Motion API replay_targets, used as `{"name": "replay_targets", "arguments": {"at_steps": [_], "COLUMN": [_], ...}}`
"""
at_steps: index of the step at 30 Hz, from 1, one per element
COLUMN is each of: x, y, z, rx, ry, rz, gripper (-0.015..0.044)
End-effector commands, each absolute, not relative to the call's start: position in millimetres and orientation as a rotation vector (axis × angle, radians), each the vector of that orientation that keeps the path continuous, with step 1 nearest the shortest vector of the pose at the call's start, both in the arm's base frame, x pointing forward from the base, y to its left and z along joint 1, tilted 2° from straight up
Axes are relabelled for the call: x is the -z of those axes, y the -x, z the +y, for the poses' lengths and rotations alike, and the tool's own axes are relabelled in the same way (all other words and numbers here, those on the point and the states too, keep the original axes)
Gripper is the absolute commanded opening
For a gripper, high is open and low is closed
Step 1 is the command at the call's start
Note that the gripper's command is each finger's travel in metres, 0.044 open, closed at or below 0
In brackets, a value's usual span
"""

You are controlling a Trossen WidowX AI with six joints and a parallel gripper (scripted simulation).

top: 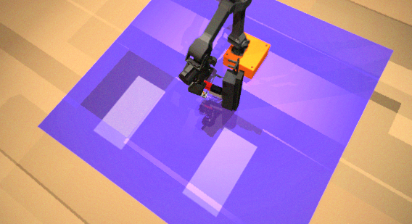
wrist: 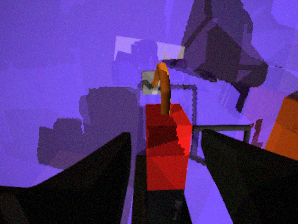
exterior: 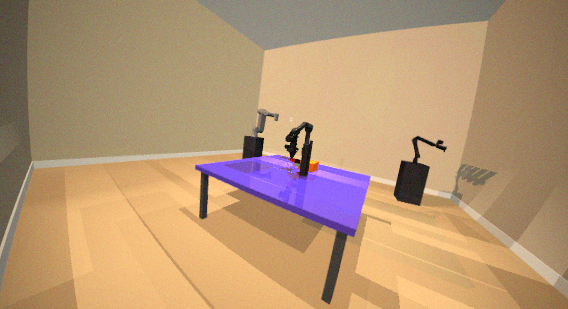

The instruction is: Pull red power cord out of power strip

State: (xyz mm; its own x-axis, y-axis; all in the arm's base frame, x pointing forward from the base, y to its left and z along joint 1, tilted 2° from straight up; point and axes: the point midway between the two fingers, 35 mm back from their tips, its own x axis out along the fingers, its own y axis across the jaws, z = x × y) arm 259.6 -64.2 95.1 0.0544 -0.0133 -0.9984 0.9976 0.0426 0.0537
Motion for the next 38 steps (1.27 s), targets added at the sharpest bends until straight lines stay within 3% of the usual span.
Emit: {"name": "replay_targets", "arguments": {"at_steps": [1,7,13,38], "x": [-95,-99,-108,-108], "y": [-259,-261,-260,-260], "z": [-64,-82,-124,-124], "rx": [1.151,1.152,1.153,1.153], "ry": [-1.192,-1.191,-1.188,-1.188], "rz": [1.175,1.174,1.171,1.171], "gripper": [0.0289,0.044,0.044,0.044]}}
